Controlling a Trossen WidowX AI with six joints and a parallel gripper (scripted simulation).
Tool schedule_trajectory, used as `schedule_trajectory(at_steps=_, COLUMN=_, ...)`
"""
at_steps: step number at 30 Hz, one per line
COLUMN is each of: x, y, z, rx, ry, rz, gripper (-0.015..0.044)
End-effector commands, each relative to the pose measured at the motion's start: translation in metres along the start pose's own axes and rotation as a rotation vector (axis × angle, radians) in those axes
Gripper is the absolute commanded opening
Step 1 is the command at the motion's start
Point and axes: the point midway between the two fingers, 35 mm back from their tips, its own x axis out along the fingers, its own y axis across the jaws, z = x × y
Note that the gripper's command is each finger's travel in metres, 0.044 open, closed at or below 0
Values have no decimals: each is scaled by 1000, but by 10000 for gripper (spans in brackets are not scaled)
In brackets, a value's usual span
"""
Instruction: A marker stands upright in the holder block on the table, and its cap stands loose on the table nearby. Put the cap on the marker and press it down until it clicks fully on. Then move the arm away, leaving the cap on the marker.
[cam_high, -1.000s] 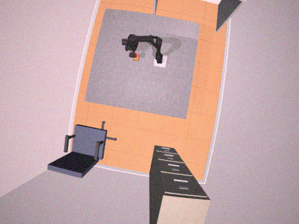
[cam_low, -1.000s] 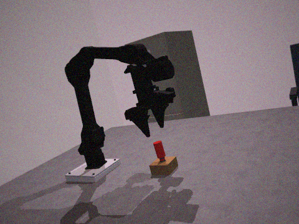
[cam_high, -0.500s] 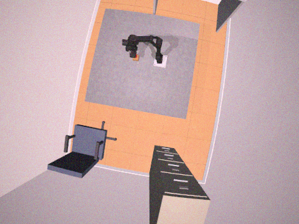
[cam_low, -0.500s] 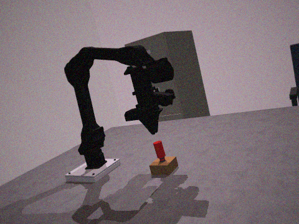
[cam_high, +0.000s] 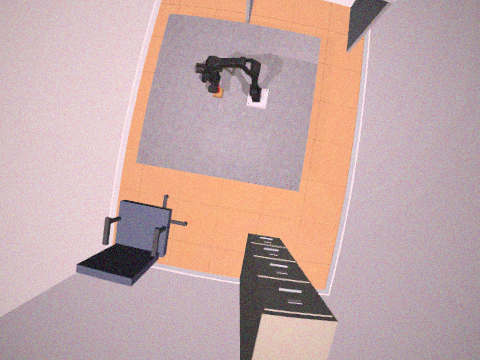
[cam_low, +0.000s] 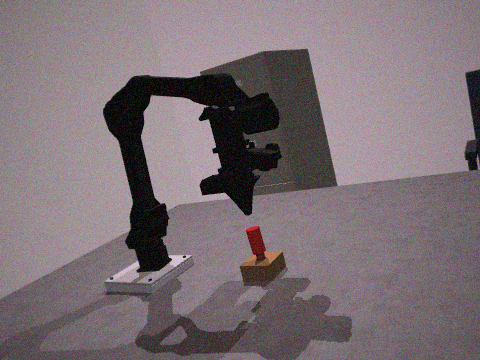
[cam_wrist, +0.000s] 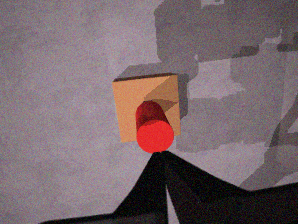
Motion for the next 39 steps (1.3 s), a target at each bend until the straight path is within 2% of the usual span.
schedule_trajectory(at_steps=1, x=3, y=0, z=0, rx=-5, ry=-2, rz=-3, gripper=0)
schedule_trajectory(at_steps=28, x=40, y=0, z=1, rx=-5, ry=-3, rz=-3, gripper=0)
schedule_trajectory(at_steps=37, x=32, y=0, z=3, rx=-2, ry=-12, rz=0, gripper=0)
schedule_trajectory(at_steps=39, x=18, y=0, z=5, rx=-2, ry=-11, rz=0, gripper=0)
